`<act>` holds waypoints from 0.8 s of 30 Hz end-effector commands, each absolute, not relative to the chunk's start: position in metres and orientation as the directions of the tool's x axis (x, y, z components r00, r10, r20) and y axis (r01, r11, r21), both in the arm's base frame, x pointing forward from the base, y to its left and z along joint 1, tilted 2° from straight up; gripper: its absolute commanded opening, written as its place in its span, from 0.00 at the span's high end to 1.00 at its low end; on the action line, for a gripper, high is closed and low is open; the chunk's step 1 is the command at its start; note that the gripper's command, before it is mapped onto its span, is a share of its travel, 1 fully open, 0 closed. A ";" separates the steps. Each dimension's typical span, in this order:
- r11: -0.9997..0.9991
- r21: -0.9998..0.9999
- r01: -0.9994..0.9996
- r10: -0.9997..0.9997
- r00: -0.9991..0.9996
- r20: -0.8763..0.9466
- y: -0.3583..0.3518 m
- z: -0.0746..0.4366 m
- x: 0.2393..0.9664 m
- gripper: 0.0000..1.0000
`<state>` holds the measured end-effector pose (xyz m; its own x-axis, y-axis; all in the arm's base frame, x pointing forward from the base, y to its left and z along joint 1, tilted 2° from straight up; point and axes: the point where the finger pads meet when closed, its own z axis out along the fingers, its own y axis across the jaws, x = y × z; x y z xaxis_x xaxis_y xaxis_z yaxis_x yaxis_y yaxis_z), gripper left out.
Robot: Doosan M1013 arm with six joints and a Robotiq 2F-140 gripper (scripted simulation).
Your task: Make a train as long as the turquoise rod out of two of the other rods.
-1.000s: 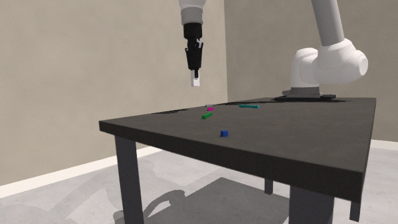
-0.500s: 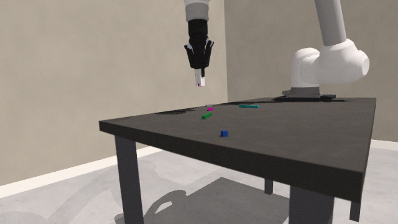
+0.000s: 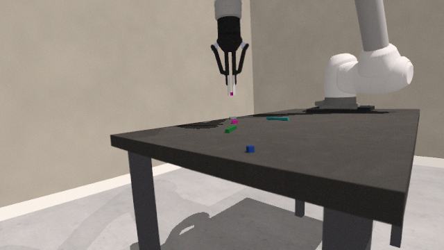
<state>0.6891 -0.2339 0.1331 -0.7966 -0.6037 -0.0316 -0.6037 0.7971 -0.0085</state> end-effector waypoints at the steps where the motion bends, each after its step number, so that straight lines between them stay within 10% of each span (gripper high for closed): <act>1: 0.685 -0.011 -0.728 -0.728 -0.685 -0.037 -0.222 0.134 0.693 0.88; 24: 0.526 -0.018 -0.850 -0.850 -0.525 -0.034 -0.206 0.134 0.698 0.88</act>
